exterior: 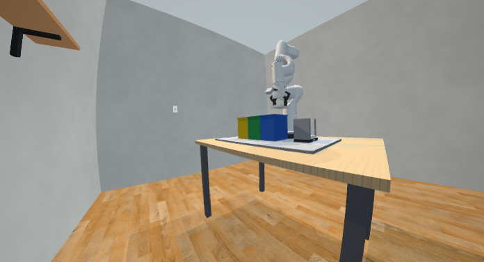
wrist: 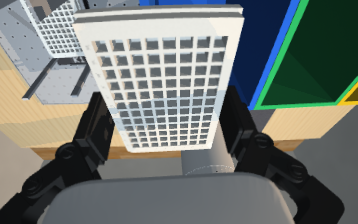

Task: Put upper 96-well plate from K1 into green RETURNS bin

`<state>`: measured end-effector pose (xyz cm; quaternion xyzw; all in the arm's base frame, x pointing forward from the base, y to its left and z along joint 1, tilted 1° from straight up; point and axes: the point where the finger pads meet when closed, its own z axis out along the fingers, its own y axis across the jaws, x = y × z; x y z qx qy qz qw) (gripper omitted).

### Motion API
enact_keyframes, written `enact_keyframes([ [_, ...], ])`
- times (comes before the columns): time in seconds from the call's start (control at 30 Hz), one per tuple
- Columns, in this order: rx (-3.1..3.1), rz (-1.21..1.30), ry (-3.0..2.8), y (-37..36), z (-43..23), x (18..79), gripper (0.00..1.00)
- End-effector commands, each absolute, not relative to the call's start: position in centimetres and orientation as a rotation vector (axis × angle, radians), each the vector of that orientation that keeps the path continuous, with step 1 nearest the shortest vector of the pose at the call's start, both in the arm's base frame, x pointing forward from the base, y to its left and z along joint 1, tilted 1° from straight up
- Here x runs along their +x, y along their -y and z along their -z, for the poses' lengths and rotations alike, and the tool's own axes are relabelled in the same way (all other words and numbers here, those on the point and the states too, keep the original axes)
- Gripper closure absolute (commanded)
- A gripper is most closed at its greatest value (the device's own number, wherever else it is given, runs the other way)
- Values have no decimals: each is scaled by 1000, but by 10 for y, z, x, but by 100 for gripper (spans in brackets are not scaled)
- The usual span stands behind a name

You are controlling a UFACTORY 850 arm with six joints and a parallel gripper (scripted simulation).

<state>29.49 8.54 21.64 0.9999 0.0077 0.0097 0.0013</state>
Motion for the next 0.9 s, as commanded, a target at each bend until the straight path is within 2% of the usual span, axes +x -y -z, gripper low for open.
enact_keyframes([
  [0.0,3142,-32,-26,-71,-216,297,100],
  [0.87,3142,-32,-26,8,-213,303,100],
])
